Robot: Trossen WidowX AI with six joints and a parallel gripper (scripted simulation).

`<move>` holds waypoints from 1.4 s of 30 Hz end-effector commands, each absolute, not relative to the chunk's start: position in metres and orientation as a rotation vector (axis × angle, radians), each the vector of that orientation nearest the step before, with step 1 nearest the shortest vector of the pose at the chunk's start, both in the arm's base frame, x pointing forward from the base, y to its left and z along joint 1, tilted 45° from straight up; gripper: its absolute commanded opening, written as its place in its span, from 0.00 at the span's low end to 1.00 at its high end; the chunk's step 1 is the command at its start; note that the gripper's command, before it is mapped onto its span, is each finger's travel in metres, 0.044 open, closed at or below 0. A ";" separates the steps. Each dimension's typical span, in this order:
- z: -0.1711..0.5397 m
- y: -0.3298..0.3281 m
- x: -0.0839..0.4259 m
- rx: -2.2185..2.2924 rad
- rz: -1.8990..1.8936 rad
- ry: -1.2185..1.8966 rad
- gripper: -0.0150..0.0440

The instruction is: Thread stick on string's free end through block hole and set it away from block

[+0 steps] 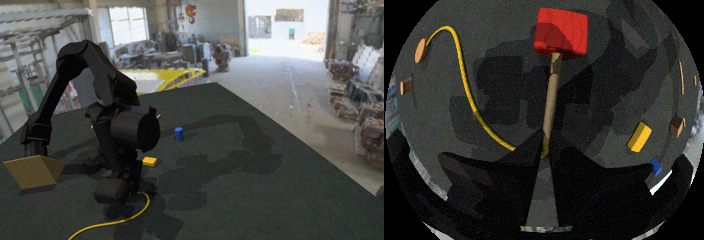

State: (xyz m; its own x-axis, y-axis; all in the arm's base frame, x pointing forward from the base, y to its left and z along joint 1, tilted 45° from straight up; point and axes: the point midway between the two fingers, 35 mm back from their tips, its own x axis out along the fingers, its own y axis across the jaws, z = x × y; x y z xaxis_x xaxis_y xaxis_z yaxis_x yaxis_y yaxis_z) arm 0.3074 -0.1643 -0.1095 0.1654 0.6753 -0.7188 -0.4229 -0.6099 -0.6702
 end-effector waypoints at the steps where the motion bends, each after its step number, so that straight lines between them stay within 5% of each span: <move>1: -0.109 -0.163 0.303 -1.576 1.597 -0.250 0.25; 38: -0.100 -0.143 0.258 -1.573 1.597 -0.249 0.25; 42: -0.100 -0.143 0.260 -1.567 1.595 -0.248 0.43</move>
State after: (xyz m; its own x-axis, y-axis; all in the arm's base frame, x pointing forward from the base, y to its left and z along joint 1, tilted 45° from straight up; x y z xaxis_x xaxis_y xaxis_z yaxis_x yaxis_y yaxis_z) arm 0.2597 -0.1432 -0.0999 0.1621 0.6770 -0.7179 -0.4267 -0.6079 -0.6696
